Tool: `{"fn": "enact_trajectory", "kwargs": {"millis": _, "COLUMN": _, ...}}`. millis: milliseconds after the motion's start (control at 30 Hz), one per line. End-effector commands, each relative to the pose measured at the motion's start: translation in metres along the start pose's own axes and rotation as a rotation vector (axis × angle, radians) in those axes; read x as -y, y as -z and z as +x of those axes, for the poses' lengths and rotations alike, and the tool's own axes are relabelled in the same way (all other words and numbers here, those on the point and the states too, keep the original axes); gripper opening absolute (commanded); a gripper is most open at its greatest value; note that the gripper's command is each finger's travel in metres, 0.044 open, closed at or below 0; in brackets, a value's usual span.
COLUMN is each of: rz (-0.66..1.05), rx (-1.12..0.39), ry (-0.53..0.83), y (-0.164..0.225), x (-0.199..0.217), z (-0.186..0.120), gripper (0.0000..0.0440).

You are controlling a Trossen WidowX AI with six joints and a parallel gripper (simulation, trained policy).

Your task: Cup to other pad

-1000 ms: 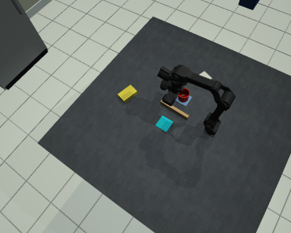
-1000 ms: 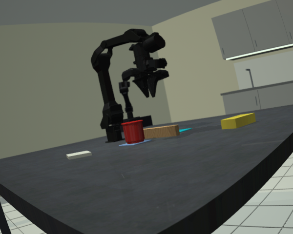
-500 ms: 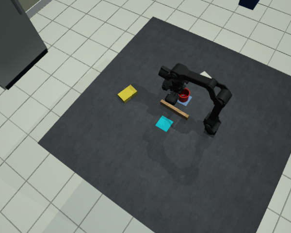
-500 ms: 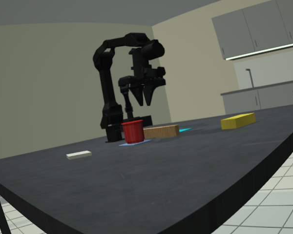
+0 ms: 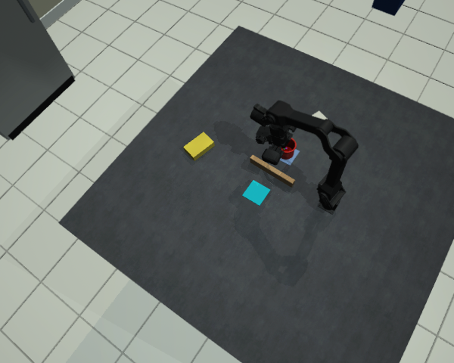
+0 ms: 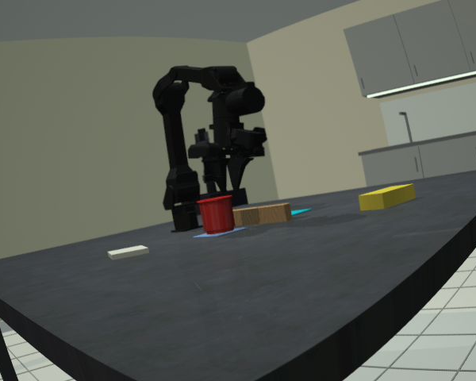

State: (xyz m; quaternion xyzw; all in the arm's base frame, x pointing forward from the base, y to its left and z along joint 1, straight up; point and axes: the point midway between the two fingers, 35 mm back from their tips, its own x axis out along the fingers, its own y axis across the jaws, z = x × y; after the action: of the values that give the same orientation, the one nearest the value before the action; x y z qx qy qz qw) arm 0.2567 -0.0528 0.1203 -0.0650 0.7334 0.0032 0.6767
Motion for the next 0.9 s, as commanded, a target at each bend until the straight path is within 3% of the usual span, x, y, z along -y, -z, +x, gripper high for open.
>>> {"fn": "enact_trajectory", "kwargs": {"millis": 0, "rz": -0.018, "rx": -0.020, "ry": 0.001, "y": 0.002, "x": 0.004, "z": 0.010, "gripper": 0.0182}}
{"fn": "enact_trajectory", "kwargs": {"millis": 467, "rz": -0.156, "rx": -0.058, "ry": -0.035, "y": 0.005, "x": 0.008, "z": 0.057, "gripper": 0.0186}}
{"fn": "enact_trajectory", "kwargs": {"millis": 733, "rz": -0.275, "rx": -0.065, "ry": -0.046, "y": 0.008, "x": 0.010, "z": 0.068, "gripper": 0.0004}}
{"fn": "enact_trajectory", "kwargs": {"millis": 867, "rz": -0.325, "rx": -0.055, "ry": -0.050, "y": 0.007, "x": 0.011, "z": 0.063, "gripper": 0.0000}}
